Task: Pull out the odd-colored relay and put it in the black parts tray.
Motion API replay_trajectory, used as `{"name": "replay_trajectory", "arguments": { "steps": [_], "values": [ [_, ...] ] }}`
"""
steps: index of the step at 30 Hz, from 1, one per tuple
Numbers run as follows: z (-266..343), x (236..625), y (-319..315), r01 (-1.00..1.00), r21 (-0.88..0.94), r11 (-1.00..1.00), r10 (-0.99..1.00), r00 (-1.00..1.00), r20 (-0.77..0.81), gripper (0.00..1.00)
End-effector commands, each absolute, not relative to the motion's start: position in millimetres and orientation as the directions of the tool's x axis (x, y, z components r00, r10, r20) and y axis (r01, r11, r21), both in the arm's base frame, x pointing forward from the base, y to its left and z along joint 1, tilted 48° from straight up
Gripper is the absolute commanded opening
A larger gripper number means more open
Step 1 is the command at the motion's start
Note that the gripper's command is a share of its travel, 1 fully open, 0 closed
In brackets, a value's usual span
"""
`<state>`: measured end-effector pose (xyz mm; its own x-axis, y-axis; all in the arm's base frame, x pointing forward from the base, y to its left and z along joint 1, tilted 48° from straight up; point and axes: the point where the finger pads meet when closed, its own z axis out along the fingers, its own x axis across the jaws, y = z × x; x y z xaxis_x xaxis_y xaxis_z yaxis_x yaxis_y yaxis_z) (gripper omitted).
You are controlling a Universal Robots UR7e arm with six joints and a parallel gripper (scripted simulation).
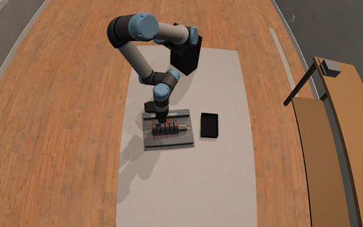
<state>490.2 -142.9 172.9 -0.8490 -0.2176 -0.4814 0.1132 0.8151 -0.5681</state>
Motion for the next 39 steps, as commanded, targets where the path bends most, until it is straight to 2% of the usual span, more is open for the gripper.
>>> {"name": "replay_trajectory", "arguments": {
  "steps": [1,39],
  "values": [
    [173.4,490.4,-142.8,0.113,-0.568,0.815,-0.218,-0.848,-0.482,0.98],
    [144.5,513.2,-166.2,0.113,-0.568,0.815,-0.218,-0.848,-0.482,0.98]
  ]
}}
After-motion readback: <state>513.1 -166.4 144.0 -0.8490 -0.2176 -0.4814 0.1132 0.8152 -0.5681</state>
